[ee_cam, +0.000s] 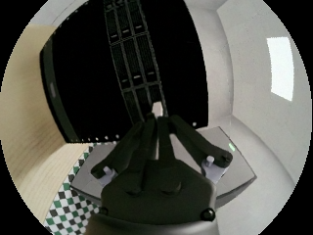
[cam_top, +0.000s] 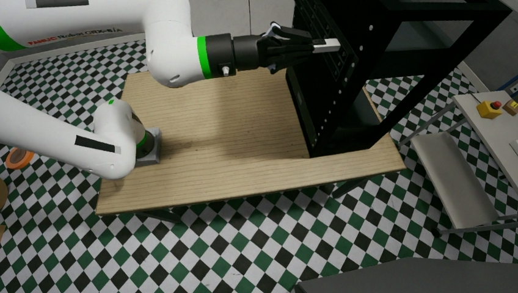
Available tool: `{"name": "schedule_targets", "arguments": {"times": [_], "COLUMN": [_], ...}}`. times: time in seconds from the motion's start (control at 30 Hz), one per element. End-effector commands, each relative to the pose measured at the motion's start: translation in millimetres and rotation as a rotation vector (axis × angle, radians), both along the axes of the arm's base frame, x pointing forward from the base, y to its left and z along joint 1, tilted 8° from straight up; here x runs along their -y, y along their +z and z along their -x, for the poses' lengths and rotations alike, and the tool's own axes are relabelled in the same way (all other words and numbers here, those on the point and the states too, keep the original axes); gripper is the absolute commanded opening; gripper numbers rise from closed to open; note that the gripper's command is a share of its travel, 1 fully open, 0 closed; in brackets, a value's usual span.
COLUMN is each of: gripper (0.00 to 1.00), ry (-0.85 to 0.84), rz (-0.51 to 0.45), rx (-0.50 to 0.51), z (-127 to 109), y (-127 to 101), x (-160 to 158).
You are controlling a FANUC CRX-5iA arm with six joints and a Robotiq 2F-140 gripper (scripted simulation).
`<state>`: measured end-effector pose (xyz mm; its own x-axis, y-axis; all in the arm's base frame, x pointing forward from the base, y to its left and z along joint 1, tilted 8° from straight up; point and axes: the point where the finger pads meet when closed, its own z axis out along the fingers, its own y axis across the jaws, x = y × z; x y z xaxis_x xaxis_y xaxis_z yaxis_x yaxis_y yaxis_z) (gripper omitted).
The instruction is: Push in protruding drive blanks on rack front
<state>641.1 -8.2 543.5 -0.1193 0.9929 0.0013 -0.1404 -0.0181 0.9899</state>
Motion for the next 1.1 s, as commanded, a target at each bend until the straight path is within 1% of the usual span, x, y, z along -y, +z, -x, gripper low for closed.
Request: {"name": "schedule_targets", "arguments": {"times": [0.0, 1.07], "gripper": [0.1, 0.1], "ry": [0.0, 0.0], "rz": [0.0, 0.0], "rx": [0.002, 0.002], "z": [0.1, 0.1], "y": [1.3, 1.3], "x": [0.2, 0.2]}}
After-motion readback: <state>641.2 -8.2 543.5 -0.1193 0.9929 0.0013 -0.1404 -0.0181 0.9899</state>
